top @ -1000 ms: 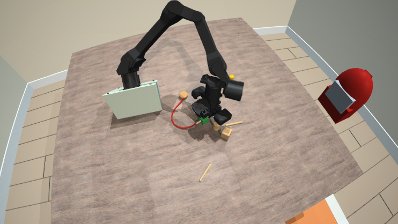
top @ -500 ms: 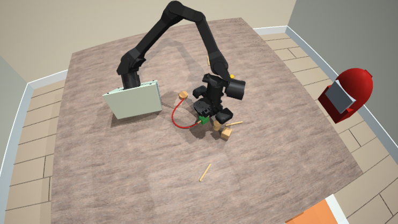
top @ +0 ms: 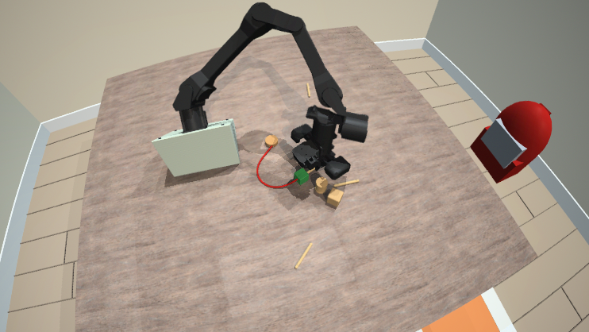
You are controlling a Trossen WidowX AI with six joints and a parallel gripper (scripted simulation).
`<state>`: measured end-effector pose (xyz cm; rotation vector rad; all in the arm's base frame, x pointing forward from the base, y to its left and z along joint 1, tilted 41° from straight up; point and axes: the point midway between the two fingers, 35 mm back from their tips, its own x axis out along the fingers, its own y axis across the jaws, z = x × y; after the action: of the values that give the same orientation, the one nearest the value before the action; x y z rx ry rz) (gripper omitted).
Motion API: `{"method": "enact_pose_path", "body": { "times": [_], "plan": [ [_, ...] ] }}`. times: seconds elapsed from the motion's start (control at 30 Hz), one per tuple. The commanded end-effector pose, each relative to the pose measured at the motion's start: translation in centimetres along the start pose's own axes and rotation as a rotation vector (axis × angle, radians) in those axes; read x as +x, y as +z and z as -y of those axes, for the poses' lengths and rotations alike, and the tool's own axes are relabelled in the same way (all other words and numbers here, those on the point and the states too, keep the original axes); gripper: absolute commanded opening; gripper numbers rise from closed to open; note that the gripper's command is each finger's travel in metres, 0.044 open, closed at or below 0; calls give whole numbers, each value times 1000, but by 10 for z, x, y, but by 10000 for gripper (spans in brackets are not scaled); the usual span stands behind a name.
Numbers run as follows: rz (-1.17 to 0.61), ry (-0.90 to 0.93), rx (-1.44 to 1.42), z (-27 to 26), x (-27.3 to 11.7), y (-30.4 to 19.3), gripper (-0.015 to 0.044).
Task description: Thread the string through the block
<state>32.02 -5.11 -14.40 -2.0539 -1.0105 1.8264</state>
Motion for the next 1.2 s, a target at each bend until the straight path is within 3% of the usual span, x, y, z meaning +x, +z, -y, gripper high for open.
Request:
{"method": "enact_pose_path", "body": {
  "times": [0.0,1.17],
  "plan": [
    [-2,-1,4,1,0,-6,0],
    [-4,31,21,2,-5,-63,0]
  ]
}}
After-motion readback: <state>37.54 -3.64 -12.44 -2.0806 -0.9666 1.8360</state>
